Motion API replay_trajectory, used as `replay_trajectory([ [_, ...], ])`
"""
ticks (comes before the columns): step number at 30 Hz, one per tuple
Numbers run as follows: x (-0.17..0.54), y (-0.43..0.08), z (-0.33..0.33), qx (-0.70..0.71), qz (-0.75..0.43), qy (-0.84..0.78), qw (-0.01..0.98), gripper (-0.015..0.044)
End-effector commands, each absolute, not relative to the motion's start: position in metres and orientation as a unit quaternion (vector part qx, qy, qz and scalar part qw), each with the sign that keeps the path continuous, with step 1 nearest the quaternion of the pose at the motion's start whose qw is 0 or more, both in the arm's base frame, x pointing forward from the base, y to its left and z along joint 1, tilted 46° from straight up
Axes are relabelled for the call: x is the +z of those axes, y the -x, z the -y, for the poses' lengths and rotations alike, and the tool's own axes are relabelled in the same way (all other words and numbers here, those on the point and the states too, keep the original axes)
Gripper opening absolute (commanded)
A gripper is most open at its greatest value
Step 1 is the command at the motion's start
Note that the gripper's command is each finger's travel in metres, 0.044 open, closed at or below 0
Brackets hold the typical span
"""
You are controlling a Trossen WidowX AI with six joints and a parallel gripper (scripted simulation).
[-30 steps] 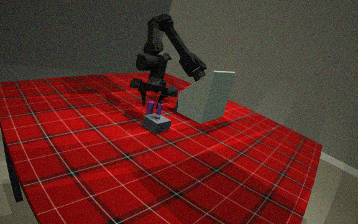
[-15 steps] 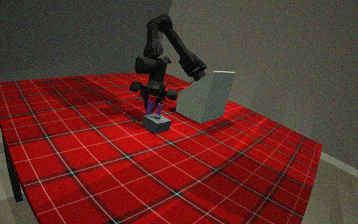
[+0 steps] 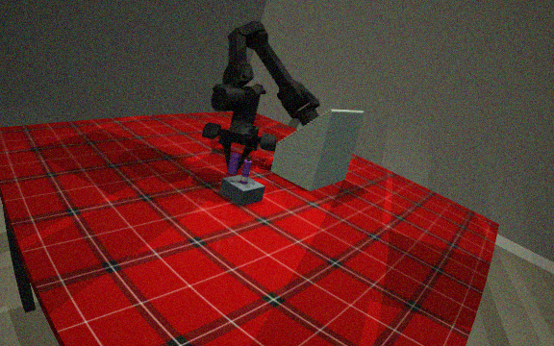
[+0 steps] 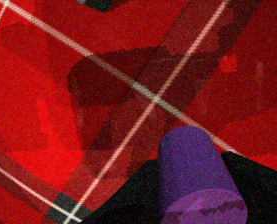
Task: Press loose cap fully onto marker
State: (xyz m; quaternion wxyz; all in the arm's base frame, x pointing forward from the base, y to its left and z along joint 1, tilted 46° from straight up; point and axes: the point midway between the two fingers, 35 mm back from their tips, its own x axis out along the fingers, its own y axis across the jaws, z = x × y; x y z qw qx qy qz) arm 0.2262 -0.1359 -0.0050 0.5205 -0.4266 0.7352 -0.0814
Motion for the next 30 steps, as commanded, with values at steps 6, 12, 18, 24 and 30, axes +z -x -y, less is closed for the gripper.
replay_trajectory([
  [6, 0.010, -0.232, 0.121, -0.085, -0.732, 0.425, 0.525, 0.0000],
  [12, 0.020, -0.233, 0.111, -0.085, -0.732, 0.425, 0.525, 0.0000],
  [18, 0.030, -0.233, 0.102, -0.086, -0.732, 0.426, 0.524, 0.0000],
  [24, 0.030, -0.239, 0.096, -0.085, -0.732, 0.425, 0.525, 0.0000],
  [30, 0.028, -0.252, 0.085, -0.083, -0.732, 0.425, 0.527, 0.0000],
])
